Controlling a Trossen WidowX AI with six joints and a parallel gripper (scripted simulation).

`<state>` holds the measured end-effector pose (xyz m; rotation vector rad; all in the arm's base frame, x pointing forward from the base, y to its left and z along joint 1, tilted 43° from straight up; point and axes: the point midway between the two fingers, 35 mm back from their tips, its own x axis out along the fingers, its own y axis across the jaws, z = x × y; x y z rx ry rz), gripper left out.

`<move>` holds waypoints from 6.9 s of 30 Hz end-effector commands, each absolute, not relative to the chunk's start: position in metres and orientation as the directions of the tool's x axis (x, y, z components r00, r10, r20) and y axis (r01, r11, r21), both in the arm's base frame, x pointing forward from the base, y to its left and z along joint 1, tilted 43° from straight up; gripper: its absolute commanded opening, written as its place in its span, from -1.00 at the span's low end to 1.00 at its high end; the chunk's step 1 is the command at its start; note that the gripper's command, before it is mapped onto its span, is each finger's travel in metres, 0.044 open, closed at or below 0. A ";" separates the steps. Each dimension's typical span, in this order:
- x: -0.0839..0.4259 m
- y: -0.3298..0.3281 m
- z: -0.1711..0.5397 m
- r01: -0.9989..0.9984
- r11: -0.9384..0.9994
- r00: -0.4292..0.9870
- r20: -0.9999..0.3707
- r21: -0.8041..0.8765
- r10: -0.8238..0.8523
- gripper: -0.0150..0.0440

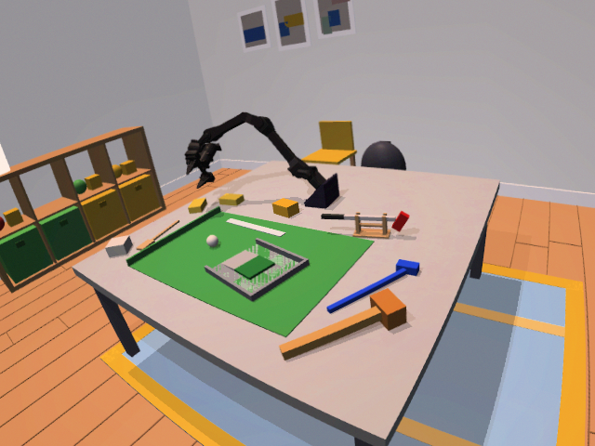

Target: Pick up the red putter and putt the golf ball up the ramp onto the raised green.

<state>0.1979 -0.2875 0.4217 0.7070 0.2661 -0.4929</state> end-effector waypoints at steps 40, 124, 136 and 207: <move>0.325 0.111 -0.016 -0.921 0.390 -0.076 -0.975 -0.012 -0.211 1.00; 0.267 0.100 -0.099 -0.996 -0.041 -0.052 -0.895 0.079 -0.444 -0.49; 0.272 0.148 -0.050 -0.996 -0.042 -0.055 -0.896 0.081 -0.440 -0.49; 0.224 -0.109 0.209 0.349 0.680 -0.032 -0.733 -0.645 -0.680 -0.49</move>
